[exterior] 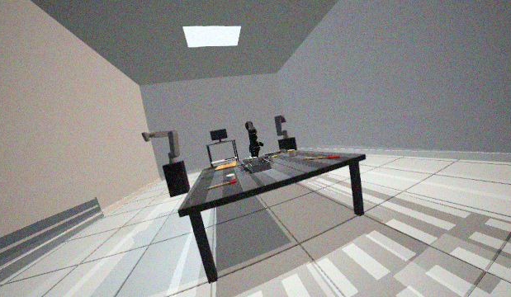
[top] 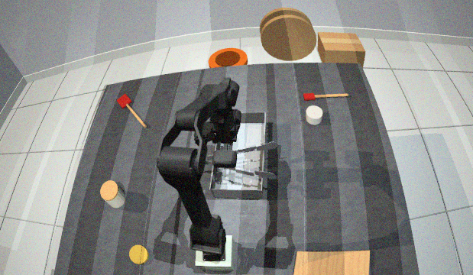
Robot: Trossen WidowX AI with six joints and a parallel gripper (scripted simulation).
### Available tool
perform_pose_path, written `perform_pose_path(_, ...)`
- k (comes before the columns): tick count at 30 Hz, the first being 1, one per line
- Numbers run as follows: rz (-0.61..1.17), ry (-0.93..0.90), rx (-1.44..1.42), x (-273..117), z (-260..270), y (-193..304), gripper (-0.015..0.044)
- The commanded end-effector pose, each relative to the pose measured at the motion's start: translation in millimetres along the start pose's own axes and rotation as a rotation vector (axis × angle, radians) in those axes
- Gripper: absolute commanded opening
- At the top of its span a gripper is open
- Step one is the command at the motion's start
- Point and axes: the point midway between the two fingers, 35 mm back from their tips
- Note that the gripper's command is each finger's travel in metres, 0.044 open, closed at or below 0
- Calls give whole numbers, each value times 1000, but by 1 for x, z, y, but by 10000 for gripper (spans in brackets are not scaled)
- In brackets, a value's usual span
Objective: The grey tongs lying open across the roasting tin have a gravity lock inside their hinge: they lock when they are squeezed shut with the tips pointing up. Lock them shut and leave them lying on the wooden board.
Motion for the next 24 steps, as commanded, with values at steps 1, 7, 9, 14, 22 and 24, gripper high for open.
perform_pose_path(1,-1,-13,6,10,2,0,440)
perform_pose_path(7,-1,-13,6,20,2,0,440)
perform_pose_path(9,-1,-13,6,24,3,0,440)
perform_pose_path(14,-1,-13,6,32,3,-1,440)
perform_pose_path(22,-1,-14,6,45,4,-1,440)
perform_pose_path(24,-1,-14,6,49,4,-1,440)
Point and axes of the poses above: the point midway between the two fingers, 35 mm back from their tips, its own x axis out along the fingers, its own z axis across the jaws, y = z × x, and after that the axes turned 6 degrees about -x, right-handed
